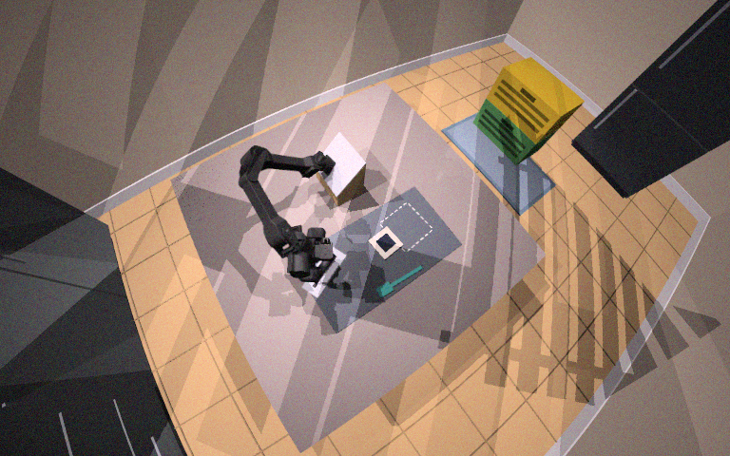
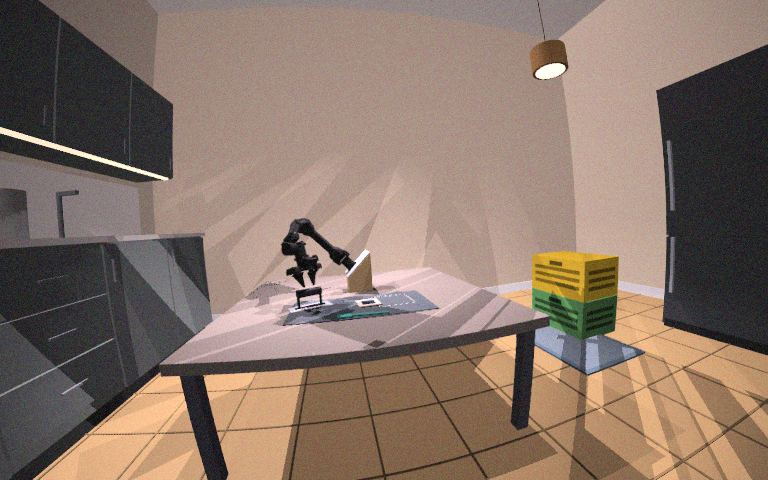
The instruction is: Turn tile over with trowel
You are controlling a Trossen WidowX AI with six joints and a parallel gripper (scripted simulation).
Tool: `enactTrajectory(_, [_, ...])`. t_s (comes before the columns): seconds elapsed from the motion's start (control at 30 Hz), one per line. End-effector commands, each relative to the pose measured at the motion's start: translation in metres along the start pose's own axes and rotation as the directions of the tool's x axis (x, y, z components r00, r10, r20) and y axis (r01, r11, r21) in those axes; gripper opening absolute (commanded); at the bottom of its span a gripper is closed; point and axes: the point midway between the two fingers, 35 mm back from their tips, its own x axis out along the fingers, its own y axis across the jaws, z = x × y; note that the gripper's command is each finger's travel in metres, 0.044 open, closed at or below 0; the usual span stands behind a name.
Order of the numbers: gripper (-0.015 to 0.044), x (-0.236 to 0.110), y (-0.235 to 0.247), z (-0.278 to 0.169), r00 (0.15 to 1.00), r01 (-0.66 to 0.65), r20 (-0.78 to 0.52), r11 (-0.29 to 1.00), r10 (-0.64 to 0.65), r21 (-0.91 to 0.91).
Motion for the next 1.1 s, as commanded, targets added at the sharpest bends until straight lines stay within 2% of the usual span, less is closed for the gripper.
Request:
enactTrajectory(0.0, [0.03, 0.001, 0.0, -0.004, 1.0, 0.005, 0.01, 0.995, -0.006, 0.097])
enactTrajectory(0.27, [0.03, 0.004, 0.002, -0.009, 0.998, 0.001, 0.053, 0.949, -0.018, 0.314])
enactTrajectory(0.5, [0.03, 0.008, 0.006, -0.011, 0.992, -0.029, 0.119, 0.86, -0.038, 0.509])
enactTrajectory(1.07, [0.03, 0.015, 0.014, -0.015, 0.953, -0.193, 0.28, 0.476, -0.117, 0.858])
